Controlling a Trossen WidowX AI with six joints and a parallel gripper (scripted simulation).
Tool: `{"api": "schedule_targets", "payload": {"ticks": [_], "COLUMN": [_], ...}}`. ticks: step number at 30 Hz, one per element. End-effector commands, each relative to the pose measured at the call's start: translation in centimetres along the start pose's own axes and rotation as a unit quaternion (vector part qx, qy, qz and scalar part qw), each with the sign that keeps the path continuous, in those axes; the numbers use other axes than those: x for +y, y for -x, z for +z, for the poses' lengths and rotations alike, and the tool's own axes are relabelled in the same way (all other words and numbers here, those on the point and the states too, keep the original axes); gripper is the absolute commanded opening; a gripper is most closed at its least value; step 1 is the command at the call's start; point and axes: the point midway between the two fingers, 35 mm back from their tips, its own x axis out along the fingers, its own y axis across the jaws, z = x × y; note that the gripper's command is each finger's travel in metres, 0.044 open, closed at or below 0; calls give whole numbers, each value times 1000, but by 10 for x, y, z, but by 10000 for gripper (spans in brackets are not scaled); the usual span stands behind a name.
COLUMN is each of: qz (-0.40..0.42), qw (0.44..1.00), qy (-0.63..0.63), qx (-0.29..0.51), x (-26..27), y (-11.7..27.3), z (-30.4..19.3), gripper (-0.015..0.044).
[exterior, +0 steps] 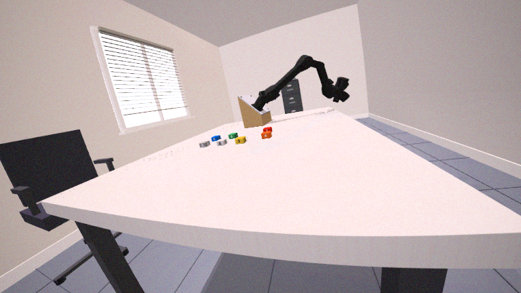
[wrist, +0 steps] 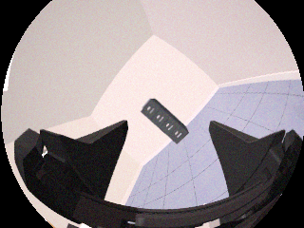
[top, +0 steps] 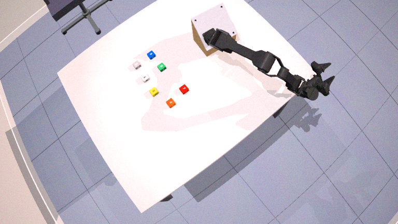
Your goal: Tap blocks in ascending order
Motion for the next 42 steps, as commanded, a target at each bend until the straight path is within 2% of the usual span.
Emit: {"api": "schedule_targets", "payload": {"ticks": [1, 6, 10, 16, 20, 24, 29, 34, 42], "qz": [-69, -163, -258, -418, -507, -574, -684, -772, -846], "qw": [997, 981, 954, 876, 820, 775, 688, 594, 484], "qy": [37, 101, 151, 234, 255, 249, 209, 161, 80], "qx": [-6, 5, 25, 47, 68, 88, 125, 157, 208], "x": [-23, -52, -82, -103, -101, -94, -69, -21, 54], "y": [40, 105, 164, 280, 357, 417, 522, 615, 711], "z": [26, 66, 76, 116, 135, 137, 128, 115, 79], "gripper": [400, 400, 400, 400, 400, 400, 400, 400, 400]}}
